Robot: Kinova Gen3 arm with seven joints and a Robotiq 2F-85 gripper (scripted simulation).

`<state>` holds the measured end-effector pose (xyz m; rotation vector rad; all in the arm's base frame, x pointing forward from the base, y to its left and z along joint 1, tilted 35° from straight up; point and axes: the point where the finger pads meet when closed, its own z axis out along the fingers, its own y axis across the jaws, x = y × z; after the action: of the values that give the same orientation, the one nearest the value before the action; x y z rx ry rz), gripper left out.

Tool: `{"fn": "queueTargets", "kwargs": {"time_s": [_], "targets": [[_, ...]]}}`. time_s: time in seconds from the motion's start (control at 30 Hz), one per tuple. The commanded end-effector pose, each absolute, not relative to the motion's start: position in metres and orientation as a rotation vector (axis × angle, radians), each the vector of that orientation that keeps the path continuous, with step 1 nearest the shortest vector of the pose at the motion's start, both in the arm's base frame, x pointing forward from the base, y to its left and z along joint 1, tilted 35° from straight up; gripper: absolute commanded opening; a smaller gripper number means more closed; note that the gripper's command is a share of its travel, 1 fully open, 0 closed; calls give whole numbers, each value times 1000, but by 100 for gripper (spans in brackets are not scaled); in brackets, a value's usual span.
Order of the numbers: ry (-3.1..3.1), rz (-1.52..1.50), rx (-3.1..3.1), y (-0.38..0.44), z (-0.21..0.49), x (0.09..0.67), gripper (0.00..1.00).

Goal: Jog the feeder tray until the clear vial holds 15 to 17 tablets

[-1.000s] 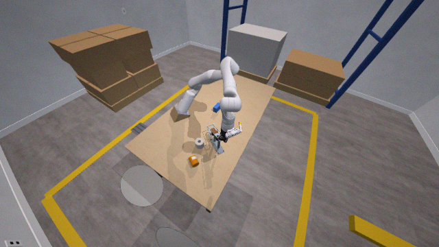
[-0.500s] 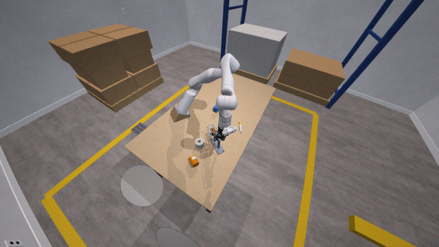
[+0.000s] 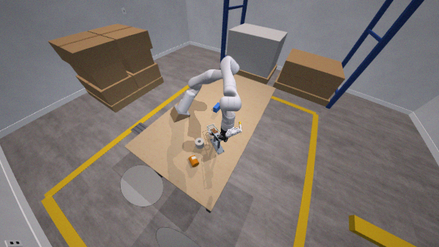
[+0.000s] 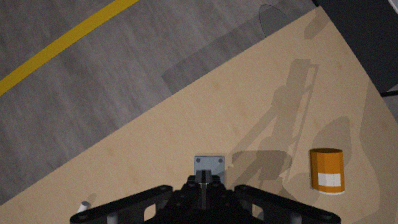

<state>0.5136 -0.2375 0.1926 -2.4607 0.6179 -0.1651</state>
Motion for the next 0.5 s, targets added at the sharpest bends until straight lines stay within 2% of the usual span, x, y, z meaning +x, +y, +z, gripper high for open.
{"fn": "queueTargets", "kwargs": {"time_s": [0.0,0.47], "targets": [[631,-149,-2460,-244,190,512,0],[633,-145,-2458,-243,189,511,0]]}}
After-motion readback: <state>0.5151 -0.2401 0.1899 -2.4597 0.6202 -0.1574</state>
